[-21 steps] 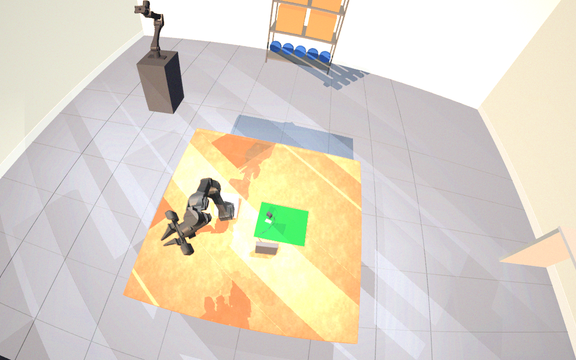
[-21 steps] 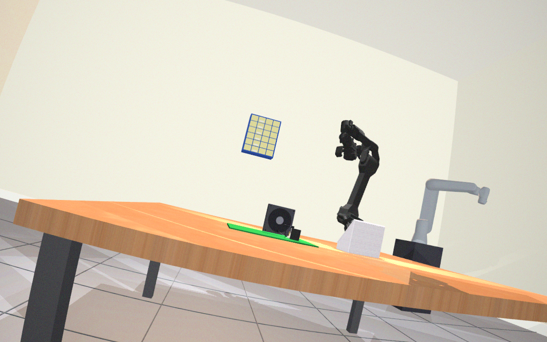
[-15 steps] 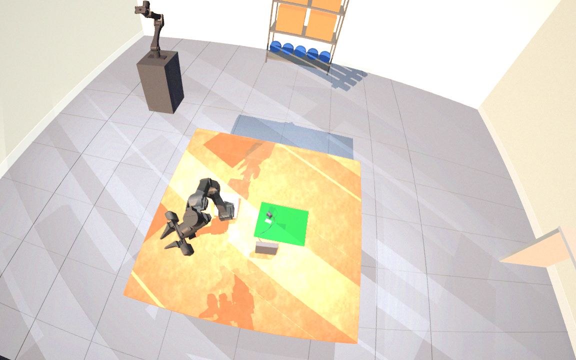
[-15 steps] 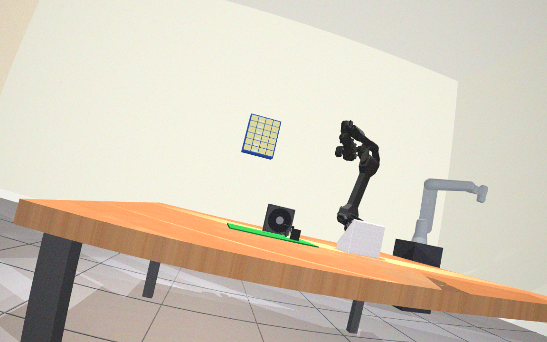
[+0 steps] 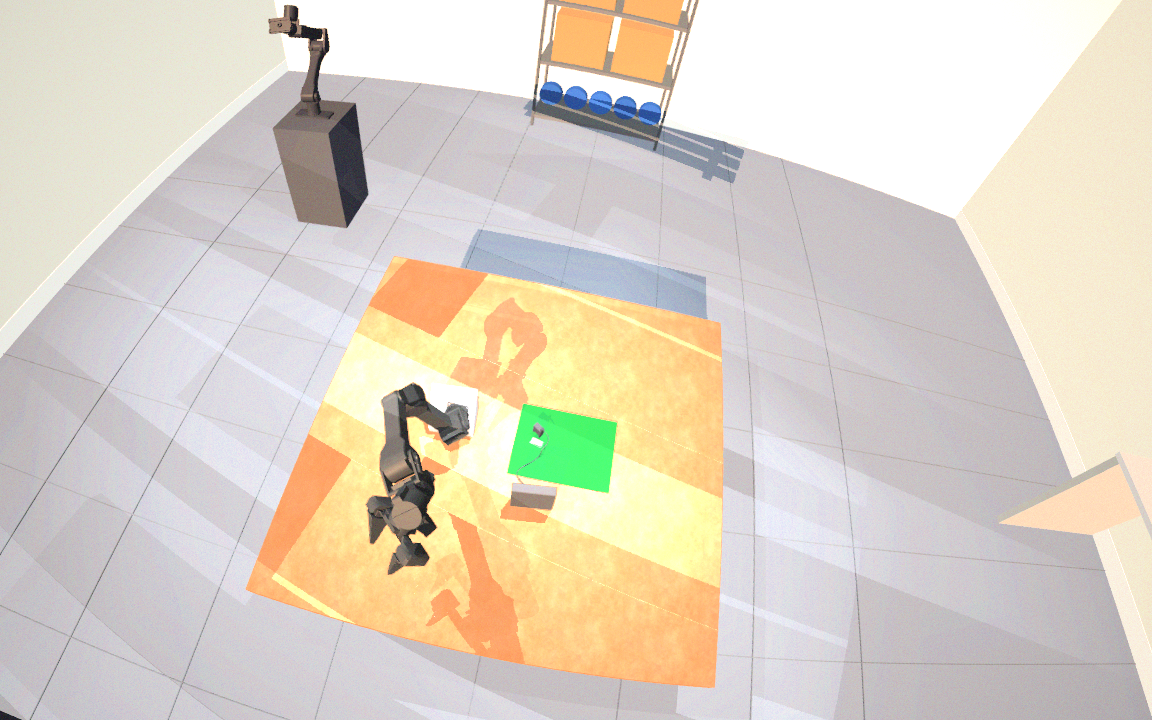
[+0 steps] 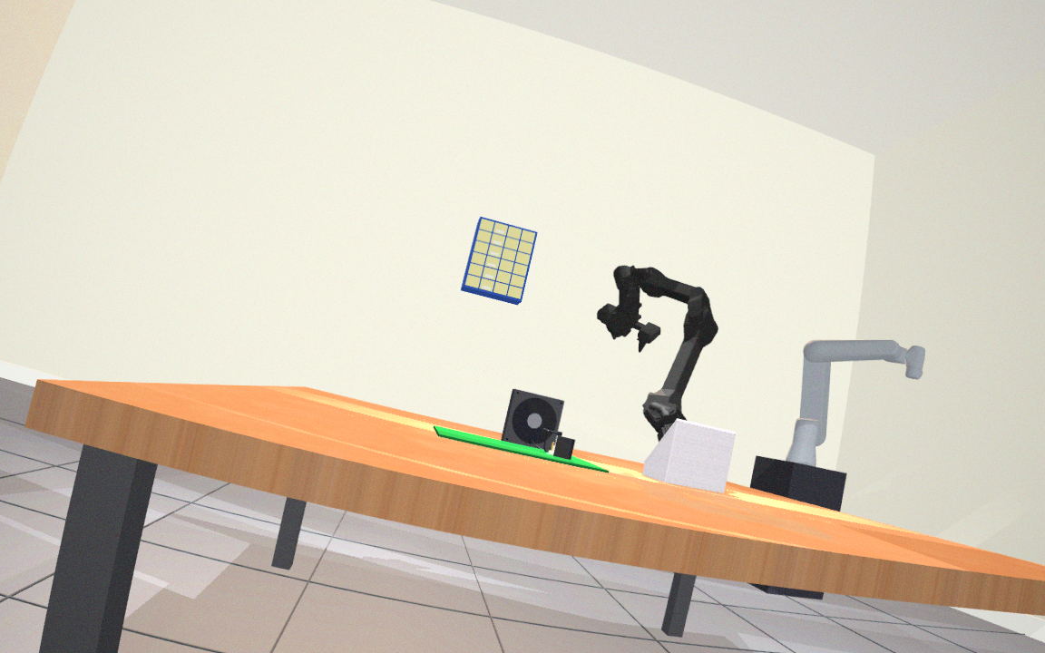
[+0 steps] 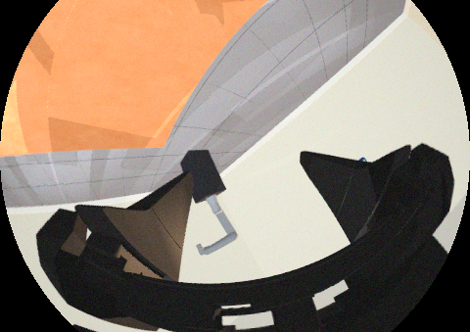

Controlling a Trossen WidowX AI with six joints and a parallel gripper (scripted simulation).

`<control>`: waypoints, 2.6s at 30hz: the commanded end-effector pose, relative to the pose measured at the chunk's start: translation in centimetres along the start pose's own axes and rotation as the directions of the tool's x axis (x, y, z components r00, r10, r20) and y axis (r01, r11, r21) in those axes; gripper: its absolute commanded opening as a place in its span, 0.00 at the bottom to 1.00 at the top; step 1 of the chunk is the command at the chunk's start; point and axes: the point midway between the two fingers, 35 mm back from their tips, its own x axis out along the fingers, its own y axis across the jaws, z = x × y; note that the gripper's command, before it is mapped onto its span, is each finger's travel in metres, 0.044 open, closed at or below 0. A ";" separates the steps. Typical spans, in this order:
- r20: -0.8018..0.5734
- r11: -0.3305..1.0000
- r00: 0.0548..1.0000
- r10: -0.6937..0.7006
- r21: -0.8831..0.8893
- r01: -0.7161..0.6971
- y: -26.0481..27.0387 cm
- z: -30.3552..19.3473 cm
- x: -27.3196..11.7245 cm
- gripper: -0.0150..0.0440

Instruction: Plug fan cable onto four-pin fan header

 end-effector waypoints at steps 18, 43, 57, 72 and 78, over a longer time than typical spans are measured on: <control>0.716 0.867 0.691 -0.098 0.403 -0.294 -7.5 29.1 -6.9 1.00; 0.857 0.504 0.451 0.249 0.283 -0.816 6.8 45.3 -29.1 1.00; 0.732 0.191 0.597 0.328 0.567 -0.801 19.8 44.9 -34.9 1.00; 0.711 0.143 0.627 0.318 0.617 -0.774 22.0 45.6 -34.5 1.00; 0.712 0.142 0.627 0.317 0.618 -0.774 24.0 50.5 -30.2 1.00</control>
